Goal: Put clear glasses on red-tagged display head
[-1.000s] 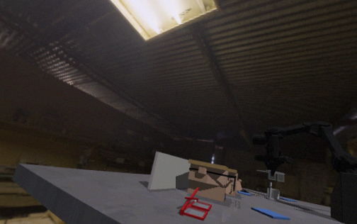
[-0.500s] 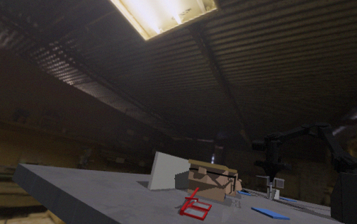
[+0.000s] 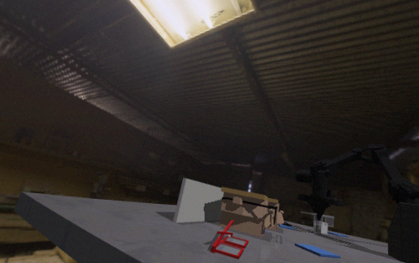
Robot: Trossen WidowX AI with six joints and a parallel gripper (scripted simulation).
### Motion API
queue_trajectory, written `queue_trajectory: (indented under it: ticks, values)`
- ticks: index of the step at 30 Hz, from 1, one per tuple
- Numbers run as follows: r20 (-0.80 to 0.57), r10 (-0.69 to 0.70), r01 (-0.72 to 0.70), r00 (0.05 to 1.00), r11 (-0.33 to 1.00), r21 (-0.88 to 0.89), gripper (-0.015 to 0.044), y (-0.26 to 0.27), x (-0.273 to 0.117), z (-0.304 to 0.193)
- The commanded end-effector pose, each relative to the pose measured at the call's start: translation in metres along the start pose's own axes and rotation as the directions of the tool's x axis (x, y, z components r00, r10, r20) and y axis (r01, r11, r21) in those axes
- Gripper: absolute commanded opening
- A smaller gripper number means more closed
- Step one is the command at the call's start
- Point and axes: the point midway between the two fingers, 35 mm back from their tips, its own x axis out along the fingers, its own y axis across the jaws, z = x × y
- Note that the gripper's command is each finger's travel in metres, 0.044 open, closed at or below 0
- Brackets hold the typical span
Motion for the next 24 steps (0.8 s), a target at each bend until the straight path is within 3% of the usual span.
queue_trajectory:
  ticks: [1, 24]
  values:
    - [-0.002, -0.002, 0.002, 1.000, 1.000, -0.002, 0.0000, -0.005, 0.000, -0.004]
    - [-0.002, -0.003, 0.003, 1.000, 1.000, -0.002, 0.0000, -0.016, 0.001, -0.017]
